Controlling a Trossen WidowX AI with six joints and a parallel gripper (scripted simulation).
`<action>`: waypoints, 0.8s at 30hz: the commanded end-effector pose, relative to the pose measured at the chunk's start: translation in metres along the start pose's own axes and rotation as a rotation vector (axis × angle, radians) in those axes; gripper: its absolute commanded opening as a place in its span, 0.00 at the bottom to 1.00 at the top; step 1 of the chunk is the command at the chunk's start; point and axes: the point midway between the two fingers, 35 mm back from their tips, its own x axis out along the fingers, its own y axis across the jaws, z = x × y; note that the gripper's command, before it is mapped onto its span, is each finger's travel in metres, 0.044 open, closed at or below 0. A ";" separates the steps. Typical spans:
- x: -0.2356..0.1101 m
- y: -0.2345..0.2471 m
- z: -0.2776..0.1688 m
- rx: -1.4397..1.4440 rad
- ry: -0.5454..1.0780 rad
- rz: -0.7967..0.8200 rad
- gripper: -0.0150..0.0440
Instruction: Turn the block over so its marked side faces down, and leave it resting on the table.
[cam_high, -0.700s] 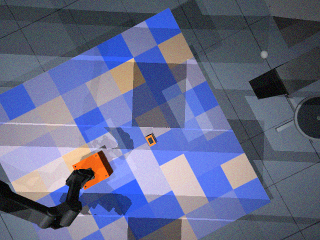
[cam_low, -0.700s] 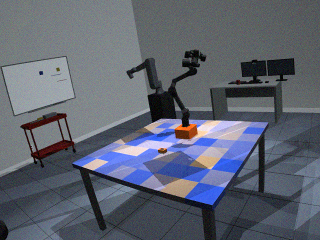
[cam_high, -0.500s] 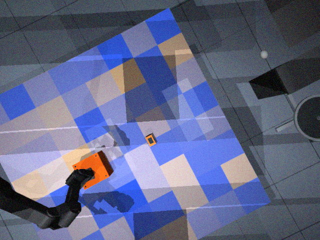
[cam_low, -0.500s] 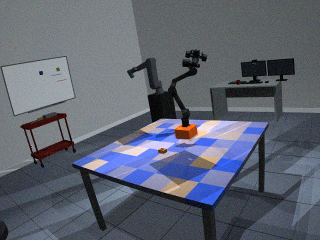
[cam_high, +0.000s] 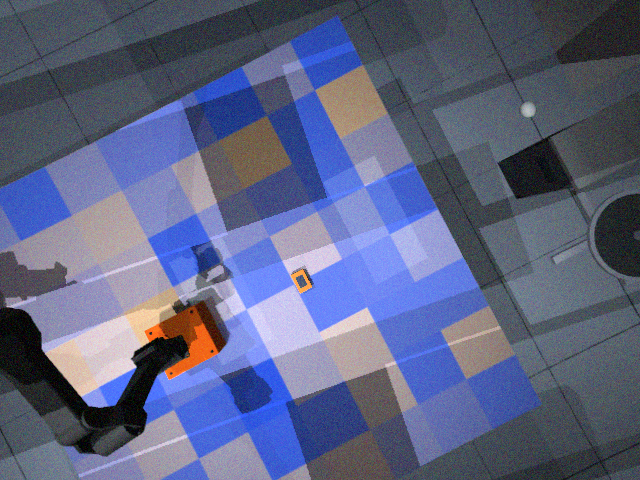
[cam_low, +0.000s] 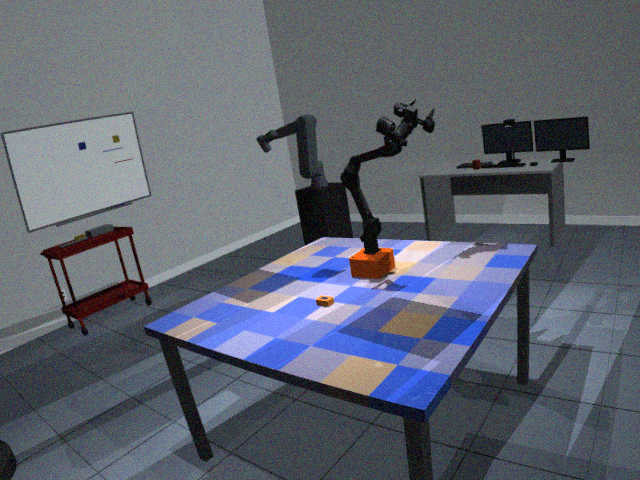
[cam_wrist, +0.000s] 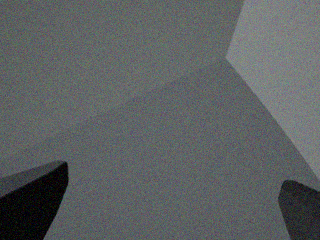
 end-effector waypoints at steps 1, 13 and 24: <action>-0.021 -0.043 0.026 -0.048 -0.114 -0.158 1.00; -0.135 -0.169 0.105 -0.172 -0.348 -0.700 1.00; -0.295 -0.228 0.148 -0.232 -0.494 -1.205 1.00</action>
